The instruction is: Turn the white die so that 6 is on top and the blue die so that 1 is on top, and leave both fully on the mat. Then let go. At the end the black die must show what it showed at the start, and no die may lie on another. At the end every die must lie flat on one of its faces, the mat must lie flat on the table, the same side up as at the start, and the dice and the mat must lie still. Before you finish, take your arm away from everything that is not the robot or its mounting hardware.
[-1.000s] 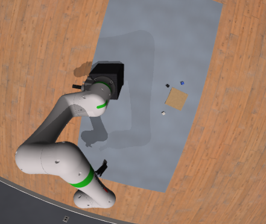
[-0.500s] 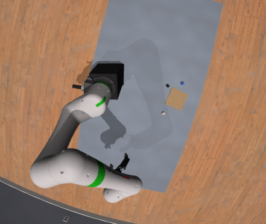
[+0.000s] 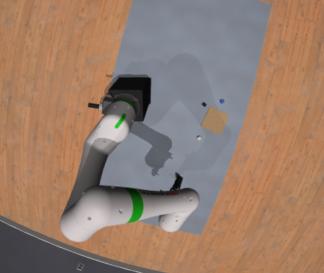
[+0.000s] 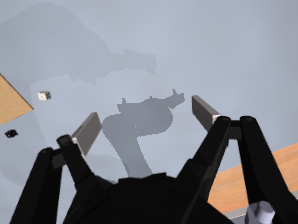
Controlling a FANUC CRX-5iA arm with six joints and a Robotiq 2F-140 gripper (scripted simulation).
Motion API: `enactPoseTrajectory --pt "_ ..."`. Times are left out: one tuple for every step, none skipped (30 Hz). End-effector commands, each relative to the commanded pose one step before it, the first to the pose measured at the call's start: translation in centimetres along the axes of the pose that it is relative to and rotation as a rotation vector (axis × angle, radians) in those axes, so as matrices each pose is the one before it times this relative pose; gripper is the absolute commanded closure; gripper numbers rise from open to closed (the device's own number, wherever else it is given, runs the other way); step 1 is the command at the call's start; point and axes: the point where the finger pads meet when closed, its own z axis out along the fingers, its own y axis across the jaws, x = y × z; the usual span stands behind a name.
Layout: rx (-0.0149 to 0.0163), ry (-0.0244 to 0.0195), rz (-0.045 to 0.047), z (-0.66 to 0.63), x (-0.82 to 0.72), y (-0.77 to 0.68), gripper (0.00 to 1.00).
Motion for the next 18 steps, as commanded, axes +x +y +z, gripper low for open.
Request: enactPoseTrajectory --pt "-0.01929 0.00806 -0.0653 1.182 2.139 -5.336 0.0" --pt "0.0 0.0 0.0 0.0 0.0 0.0 0.0" --pt "-0.00473 0.00675 -0.03933 0.462 0.923 -3.078 0.0" --pt "0.0 0.0 0.0 0.0 0.0 0.0 0.0" --pt "0.0 0.0 0.0 0.0 0.0 0.0 0.0" --pt "-0.00412 0.00737 -0.03802 0.37 0.763 -2.844 0.0" --pt "0.0 0.0 0.0 0.0 0.0 0.0 0.0" --pt "0.0 0.0 0.0 0.0 0.0 0.0 0.0" --pt "-0.00348 0.00769 -0.03628 0.31 0.661 -2.703 0.0" --pt "0.0 0.0 0.0 0.0 0.0 0.0 0.0" --pt "-0.00285 0.00774 -0.03415 0.258 0.564 -2.533 0.0" --pt "0.0 0.0 0.0 0.0 0.0 0.0 0.0" --pt "0.0 0.0 0.0 0.0 0.0 0.0 0.0" --pt "-0.00225 0.00753 -0.03167 0.212 0.473 -2.338 0.0" --pt "0.0 0.0 0.0 0.0 0.0 0.0 0.0" --pt "-0.00172 0.00712 -0.02889 0.173 0.39 -2.123 0.0" --pt "0.0 0.0 0.0 0.0 0.0 0.0 0.0" --pt "0.0 0.0 0.0 0.0 0.0 0.0 0.0"
